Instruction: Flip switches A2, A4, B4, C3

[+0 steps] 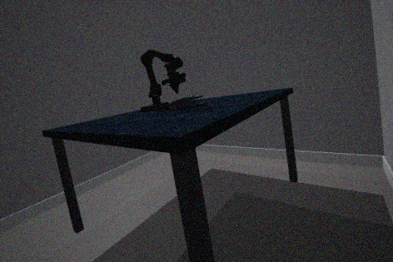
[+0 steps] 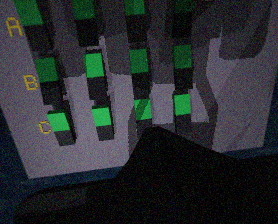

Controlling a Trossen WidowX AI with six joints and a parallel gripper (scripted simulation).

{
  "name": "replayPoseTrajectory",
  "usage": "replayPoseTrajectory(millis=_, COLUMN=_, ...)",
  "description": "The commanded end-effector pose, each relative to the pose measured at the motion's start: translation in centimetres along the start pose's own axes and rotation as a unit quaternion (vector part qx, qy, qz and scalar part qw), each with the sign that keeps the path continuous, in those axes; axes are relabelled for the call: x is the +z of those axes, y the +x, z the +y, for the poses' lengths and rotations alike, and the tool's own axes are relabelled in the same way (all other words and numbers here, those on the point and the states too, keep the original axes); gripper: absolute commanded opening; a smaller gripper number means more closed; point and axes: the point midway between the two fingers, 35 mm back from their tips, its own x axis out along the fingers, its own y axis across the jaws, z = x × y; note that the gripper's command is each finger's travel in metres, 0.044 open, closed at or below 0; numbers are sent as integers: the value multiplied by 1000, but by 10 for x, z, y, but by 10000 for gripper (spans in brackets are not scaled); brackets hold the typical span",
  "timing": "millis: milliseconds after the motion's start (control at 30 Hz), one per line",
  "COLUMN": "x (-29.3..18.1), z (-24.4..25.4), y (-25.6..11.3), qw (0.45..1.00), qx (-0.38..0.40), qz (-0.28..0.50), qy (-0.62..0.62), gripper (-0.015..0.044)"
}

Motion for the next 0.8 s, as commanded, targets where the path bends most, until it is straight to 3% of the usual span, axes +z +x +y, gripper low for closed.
replayPoseTrajectory(millis=0, x=-2, z=0, y=-16, qw=1000, qx=-2, qz=-2, qy=3, gripper=0)
replayPoseTrajectory(millis=233, x=29, z=17, y=-24, qw=1000, qx=-1, qz=-3, qy=3, gripper=0)
replayPoseTrajectory(millis=767, x=29, z=17, y=-24, qw=1000, qx=-1, qz=-3, qy=3, gripper=0)
